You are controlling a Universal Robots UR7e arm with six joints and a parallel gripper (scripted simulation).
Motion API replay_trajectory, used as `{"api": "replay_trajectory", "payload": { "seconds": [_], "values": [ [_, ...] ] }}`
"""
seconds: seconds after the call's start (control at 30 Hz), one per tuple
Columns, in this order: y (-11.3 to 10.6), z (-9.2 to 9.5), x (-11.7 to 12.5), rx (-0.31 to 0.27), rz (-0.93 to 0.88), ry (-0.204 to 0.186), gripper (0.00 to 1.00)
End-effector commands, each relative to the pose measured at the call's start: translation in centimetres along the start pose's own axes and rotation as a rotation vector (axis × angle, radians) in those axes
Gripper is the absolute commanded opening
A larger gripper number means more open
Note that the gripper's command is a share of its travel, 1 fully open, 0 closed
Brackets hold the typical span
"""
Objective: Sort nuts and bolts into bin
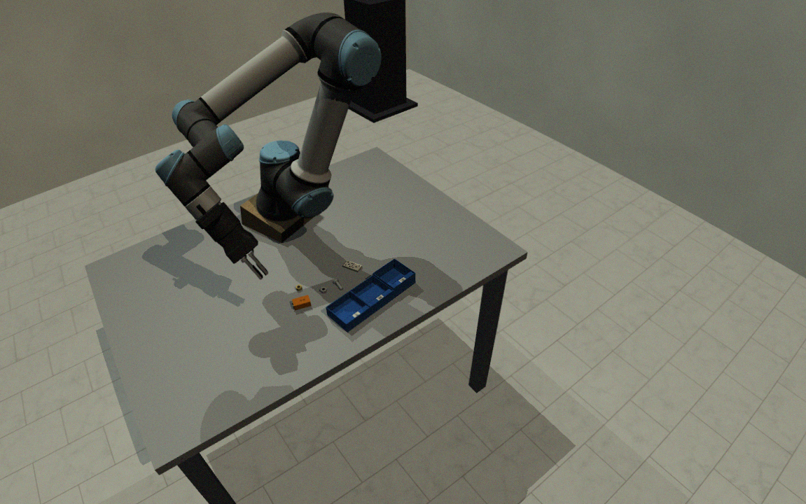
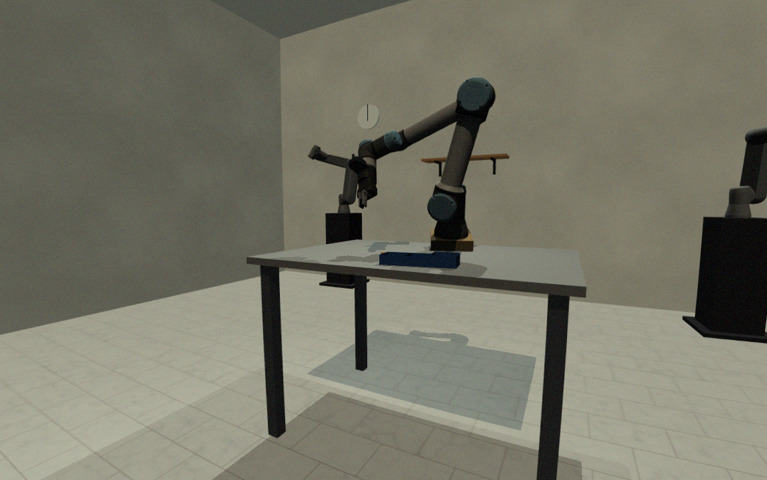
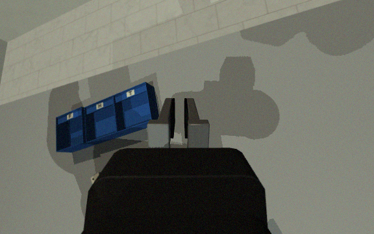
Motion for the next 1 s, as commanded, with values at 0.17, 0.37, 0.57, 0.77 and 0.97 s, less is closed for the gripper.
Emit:
{"api": "replay_trajectory", "payload": {
  "seconds": [0.17, 0.37, 0.57, 0.77, 0.97],
  "values": [
    [-0.1, -1.6, -3.1, -0.087, 0.294, 0.004, 0.31],
    [-0.3, -2.5, -4.8, -0.149, 0.508, 0.014, 0.31],
    [-0.9, -3.6, -7.2, -0.210, 0.728, 0.033, 0.31],
    [-1.5, -4.3, -9.1, -0.261, 0.917, 0.055, 0.31],
    [-1.9, -4.9, -10.5, -0.318, 1.136, 0.087, 0.31]
  ]
}}
Point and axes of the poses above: the point where the finger pads meet when closed, its own z axis back along the fingers, its own x axis across the jaws, y = z × x, the point moved 9 cm from there along z, back along the fingers, and after that the axes turned 9 degrees about -z, right-handed, at the moved point
